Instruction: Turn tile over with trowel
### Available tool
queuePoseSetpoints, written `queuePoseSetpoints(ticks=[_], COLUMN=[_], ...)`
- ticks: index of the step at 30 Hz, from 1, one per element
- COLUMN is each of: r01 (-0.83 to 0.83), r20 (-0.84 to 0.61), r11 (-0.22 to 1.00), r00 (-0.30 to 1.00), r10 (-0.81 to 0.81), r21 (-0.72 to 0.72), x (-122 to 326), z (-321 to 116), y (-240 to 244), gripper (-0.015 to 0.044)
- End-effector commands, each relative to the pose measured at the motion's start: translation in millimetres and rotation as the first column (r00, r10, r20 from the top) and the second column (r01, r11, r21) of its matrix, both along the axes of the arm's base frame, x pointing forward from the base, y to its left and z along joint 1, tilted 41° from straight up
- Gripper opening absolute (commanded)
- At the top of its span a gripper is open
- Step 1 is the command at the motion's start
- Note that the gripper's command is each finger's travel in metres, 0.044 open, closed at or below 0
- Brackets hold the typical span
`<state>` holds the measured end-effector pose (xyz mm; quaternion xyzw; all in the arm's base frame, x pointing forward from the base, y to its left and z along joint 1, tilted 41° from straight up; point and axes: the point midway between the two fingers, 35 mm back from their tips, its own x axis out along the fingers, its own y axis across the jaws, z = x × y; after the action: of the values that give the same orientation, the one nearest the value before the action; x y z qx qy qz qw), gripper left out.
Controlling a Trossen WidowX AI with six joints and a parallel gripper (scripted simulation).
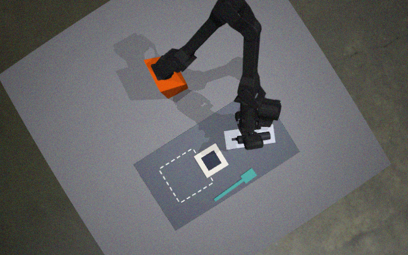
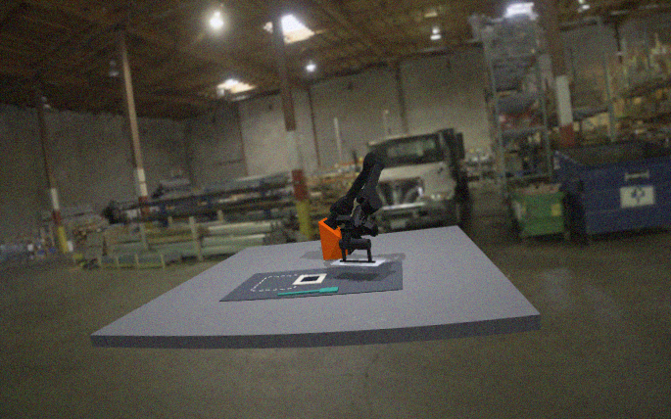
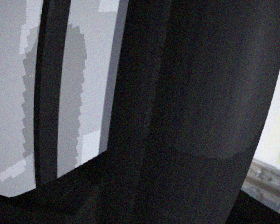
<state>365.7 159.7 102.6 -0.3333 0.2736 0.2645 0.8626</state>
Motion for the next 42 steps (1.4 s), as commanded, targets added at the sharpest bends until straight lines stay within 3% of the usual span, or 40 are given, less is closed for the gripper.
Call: queuePoseSetpoints(ticks=[1,17,42], r01=[-0.023,-0.286,-0.289], r20=[0.034,0.290,0.292], r11=[0.999,0.956,0.955], r00=[0.999,0.922,0.921], r10=[0.022,0.257,0.259], r21=[0.024,0.064,0.064], x=[6,16,16], z=[-1,-23,-46], y=[-3,-15,6], gripper=[0.0000,0.0000,0.0000])
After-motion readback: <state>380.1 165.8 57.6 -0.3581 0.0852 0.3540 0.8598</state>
